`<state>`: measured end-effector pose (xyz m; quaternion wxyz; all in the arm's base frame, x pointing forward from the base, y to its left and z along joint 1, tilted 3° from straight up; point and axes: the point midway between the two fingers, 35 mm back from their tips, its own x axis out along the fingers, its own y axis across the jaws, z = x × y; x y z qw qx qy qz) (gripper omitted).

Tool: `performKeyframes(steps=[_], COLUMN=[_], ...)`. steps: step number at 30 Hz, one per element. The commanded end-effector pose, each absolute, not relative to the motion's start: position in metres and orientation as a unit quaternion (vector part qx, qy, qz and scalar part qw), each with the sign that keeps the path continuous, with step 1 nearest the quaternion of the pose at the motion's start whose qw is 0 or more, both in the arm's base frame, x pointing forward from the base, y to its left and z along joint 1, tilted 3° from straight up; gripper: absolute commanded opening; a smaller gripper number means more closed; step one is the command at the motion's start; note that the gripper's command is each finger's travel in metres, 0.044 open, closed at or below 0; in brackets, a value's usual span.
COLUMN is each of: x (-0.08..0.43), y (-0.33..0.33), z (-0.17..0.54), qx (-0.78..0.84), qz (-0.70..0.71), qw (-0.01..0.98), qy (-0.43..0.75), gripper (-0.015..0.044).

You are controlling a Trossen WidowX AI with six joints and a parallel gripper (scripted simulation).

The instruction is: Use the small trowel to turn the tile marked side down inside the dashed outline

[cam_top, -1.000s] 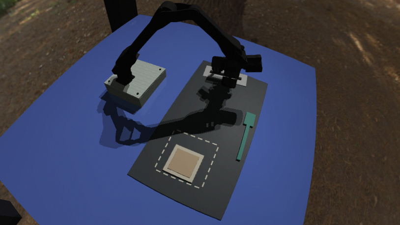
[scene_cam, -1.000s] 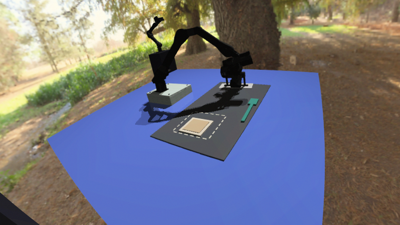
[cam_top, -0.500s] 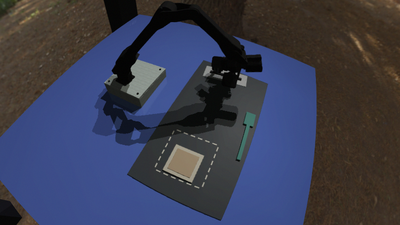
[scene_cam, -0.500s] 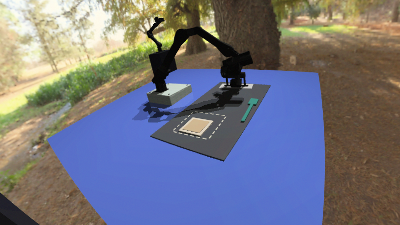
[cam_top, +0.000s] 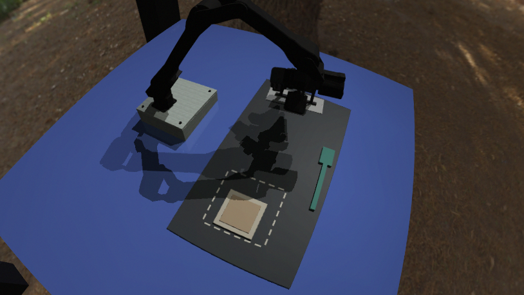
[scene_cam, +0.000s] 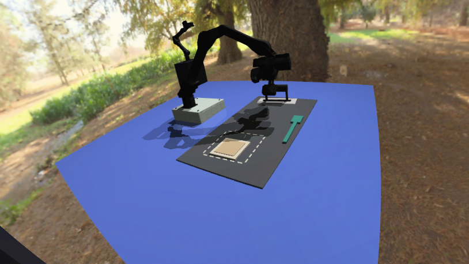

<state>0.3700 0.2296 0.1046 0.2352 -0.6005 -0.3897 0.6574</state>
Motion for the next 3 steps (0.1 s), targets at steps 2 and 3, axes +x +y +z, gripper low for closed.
performKeyframes(steps=[2,3], x=[0.339,0.334], y=[0.203,0.2], z=[0.167,0.174], qx=[-0.609,-0.609], qz=[0.648,0.648], qw=[0.236,0.237], qy=[-0.391,-0.391], gripper=[0.03,0.03])
